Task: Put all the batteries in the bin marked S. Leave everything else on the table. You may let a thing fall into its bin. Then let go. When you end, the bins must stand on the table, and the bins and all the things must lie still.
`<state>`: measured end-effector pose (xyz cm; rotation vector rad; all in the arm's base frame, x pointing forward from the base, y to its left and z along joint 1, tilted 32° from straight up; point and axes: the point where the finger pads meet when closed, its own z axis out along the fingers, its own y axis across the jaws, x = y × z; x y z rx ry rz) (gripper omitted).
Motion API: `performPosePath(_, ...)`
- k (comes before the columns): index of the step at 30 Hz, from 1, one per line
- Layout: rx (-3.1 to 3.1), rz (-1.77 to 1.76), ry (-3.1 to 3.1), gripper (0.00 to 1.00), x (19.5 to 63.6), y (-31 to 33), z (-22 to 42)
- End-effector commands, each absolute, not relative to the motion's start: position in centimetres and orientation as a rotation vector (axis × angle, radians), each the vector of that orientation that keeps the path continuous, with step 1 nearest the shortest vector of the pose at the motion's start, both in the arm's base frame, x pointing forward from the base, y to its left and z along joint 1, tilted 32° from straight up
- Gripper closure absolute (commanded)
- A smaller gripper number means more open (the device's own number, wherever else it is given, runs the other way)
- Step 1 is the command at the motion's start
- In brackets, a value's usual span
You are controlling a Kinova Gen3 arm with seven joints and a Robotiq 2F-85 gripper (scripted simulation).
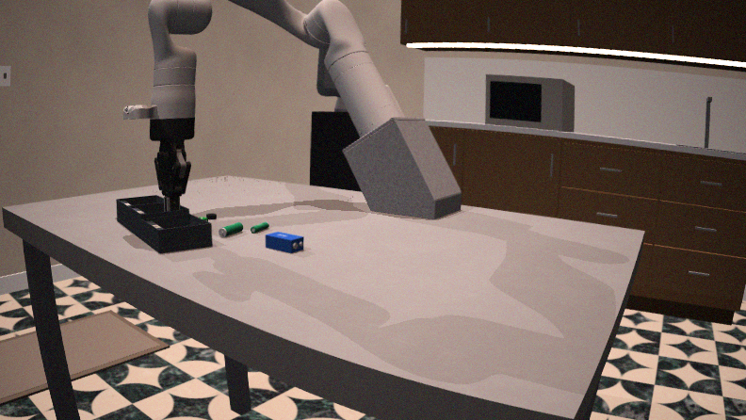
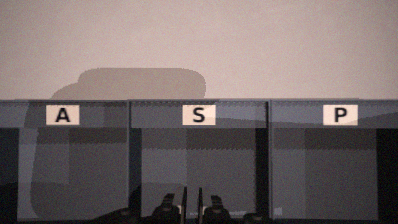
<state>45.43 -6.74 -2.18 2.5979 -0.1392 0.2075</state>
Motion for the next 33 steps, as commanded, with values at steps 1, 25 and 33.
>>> performPosePath(1, 2.598, 0.21, -0.138, 0.91, 45.5, -6.7, -2.1)
performPosePath(25, 2.598, 0.21, -0.138, 0.91, 45.4, -6.5, -1.8)
performPosePath(33, 2.598, 0.21, -0.138, 0.91, 45.3, -6.1, -1.1)
